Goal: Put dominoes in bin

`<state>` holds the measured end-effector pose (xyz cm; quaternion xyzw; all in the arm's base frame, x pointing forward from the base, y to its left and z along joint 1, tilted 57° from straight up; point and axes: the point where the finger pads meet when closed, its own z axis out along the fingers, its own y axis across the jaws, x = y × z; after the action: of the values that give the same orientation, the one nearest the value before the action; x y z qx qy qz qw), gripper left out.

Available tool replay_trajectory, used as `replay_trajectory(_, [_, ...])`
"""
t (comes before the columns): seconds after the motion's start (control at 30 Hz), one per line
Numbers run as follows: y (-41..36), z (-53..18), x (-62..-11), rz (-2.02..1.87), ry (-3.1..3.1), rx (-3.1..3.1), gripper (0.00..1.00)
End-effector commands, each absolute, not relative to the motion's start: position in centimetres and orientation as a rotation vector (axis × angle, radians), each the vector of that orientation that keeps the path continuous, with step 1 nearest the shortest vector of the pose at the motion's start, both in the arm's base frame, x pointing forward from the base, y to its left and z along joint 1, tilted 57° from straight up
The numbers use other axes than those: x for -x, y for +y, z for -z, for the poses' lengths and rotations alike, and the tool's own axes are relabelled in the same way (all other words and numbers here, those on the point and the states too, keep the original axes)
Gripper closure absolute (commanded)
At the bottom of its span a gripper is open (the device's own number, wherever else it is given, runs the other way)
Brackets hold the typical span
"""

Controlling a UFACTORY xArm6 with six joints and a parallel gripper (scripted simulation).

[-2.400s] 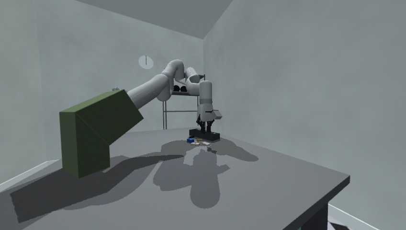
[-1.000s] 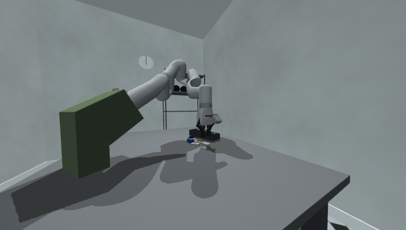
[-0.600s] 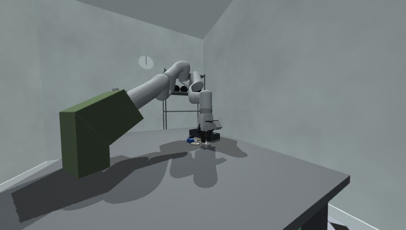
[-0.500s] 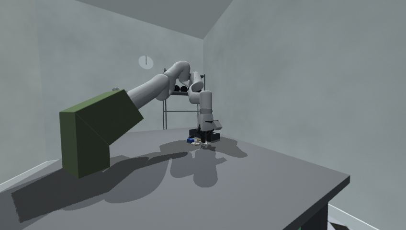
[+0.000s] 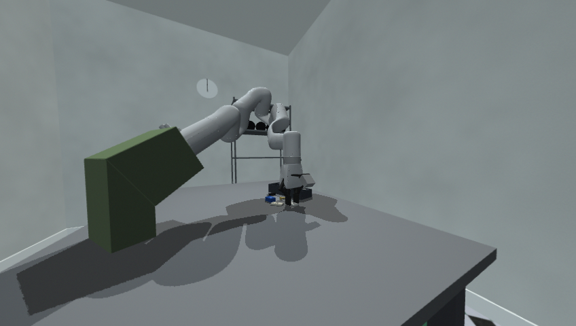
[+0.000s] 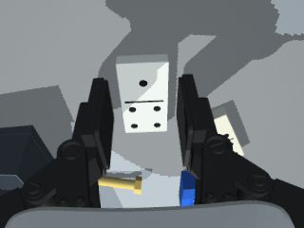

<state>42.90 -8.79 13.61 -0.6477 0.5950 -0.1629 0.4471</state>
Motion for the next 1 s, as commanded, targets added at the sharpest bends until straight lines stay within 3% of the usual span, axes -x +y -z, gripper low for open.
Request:
replay_trajectory(0.0, [-8.84,-13.65,-42.91,0.405,1.473,1.603,0.59])
replay_trajectory(0.1, [-8.83,-13.64,-42.91,0.405,1.473,1.603,0.59])
replay_trajectory(0.13, [-8.83,-13.64,-42.91,0.405,1.473,1.603,1.00])
replay_trajectory(0.97, [-8.84,-13.65,-42.90,0.405,1.473,1.603,1.00])
